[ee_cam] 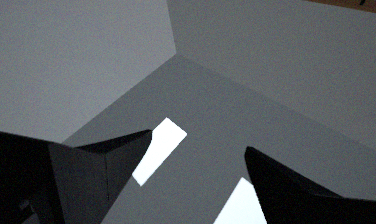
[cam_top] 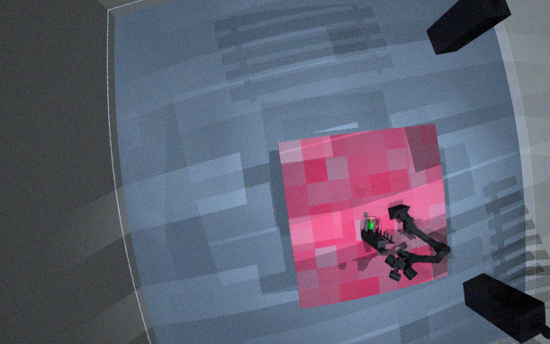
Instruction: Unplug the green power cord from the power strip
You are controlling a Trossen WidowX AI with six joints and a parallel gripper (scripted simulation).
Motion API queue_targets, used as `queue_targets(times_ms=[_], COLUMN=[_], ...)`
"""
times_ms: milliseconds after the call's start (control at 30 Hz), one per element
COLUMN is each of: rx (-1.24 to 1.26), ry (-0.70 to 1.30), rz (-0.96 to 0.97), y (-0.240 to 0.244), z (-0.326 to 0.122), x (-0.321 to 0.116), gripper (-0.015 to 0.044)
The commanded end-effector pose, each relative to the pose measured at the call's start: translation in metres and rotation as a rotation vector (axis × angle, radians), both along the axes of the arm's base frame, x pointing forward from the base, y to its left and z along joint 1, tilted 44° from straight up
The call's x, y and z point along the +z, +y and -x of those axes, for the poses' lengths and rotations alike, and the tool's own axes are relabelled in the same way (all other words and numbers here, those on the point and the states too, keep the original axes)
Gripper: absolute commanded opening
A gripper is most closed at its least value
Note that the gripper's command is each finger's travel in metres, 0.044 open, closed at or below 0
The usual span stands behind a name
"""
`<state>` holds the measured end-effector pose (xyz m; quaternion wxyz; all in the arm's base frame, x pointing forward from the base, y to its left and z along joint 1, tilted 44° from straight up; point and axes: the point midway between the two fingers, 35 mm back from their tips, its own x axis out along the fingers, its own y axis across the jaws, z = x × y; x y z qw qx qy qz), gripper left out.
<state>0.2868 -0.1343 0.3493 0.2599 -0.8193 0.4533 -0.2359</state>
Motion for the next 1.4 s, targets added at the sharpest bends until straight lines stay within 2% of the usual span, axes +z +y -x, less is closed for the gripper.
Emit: queue_targets(times_ms=[0,100,267,400,567,833,1000,1133,1267,1367], rx=[0.006,0.068,0.039,0.049,0.034,-0.147,-0.374,-0.650,-1.039,-1.428], ry=[-0.003,-0.054,-0.270,-0.391,-0.545,-0.712,-0.816,-0.917,-1.038,-1.141], rz=[-0.003,-0.047,-0.222,-0.391,-0.756,-1.237,-1.522,-1.724,-1.877,-1.924], y=[0.001,0.011,-0.037,-0.065,-0.094,-0.104,-0.094,-0.080,-0.059,-0.039], z=[-0.001,-0.011,-0.018,-0.031,-0.054,-0.063,-0.058,-0.047,-0.031,-0.016], x=[0.000,0.001,-0.006,-0.027,-0.086,-0.169,-0.220,-0.259,-0.292,-0.312], gripper=[0.0374,0.0295,0.0164,0.0160,0.0160,0.0160,0.0160,0.0160,0.0160,0.0160])
